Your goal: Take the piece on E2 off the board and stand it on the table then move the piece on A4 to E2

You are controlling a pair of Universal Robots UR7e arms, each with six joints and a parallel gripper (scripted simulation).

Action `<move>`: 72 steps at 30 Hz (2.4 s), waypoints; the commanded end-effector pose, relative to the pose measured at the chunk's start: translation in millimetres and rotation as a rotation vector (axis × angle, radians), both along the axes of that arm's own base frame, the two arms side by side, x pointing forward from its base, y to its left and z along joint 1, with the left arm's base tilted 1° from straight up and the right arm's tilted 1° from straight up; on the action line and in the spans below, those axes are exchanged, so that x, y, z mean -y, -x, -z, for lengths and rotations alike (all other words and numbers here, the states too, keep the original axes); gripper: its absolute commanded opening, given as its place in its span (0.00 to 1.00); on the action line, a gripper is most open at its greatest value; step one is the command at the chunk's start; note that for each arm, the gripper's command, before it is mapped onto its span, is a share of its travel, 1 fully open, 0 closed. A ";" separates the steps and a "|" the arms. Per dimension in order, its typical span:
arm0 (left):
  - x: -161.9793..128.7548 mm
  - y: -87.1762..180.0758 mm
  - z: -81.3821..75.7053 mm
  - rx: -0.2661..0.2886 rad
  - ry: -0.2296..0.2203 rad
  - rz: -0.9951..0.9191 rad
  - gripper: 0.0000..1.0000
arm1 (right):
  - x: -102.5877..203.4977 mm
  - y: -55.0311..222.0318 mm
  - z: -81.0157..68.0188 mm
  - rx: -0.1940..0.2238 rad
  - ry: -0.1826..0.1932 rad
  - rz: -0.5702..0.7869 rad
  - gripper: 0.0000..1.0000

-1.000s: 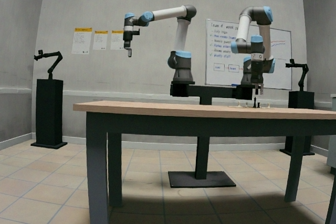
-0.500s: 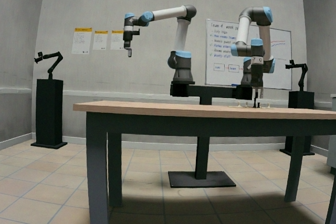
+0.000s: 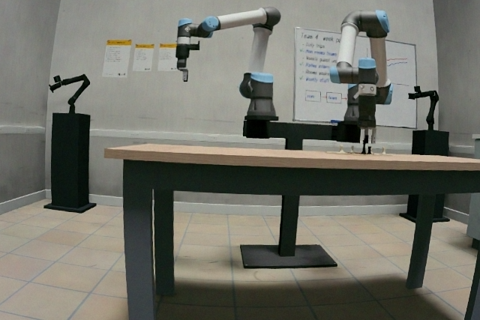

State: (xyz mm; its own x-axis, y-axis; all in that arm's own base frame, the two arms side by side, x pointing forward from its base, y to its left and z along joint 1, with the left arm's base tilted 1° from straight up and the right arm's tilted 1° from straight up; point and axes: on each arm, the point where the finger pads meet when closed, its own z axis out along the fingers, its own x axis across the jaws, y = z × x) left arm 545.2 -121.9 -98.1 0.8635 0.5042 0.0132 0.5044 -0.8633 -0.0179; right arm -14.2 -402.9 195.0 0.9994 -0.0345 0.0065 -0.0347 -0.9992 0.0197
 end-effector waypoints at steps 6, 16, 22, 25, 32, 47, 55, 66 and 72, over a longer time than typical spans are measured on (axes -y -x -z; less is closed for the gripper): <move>0.2 -0.5 2.0 0.001 0.001 0.000 0.73 | 0.3 -0.1 -0.4 0.000 0.001 0.000 1.00; 0.2 -0.5 2.0 0.001 0.001 0.000 0.73 | 0.3 -0.1 -0.4 0.000 0.001 0.000 1.00; 0.2 -0.5 2.3 0.001 0.001 0.000 0.73 | 0.3 -0.1 -0.4 0.000 0.001 0.000 1.00; 0.2 -0.5 2.6 0.001 0.001 0.000 0.73 | 0.3 -0.1 -0.4 0.000 0.001 0.000 1.00; 0.0 -0.5 10.3 0.001 0.001 0.000 0.73 | 0.3 -0.1 -0.4 0.000 0.001 0.000 1.00; -0.5 -0.6 31.7 0.001 0.001 0.000 0.73 | 0.3 -0.1 -0.4 0.000 0.001 0.000 1.00; -0.5 -0.6 33.5 0.001 0.001 0.000 0.73 | 0.3 -0.1 -0.4 0.000 0.001 0.000 1.00; -0.5 -0.6 33.5 0.001 0.001 0.000 0.73 | 0.3 -0.1 -0.4 0.000 0.001 0.000 1.00; -0.5 -0.6 33.5 0.001 0.001 0.000 0.73 | 0.3 -0.1 -0.4 0.000 0.001 0.000 1.00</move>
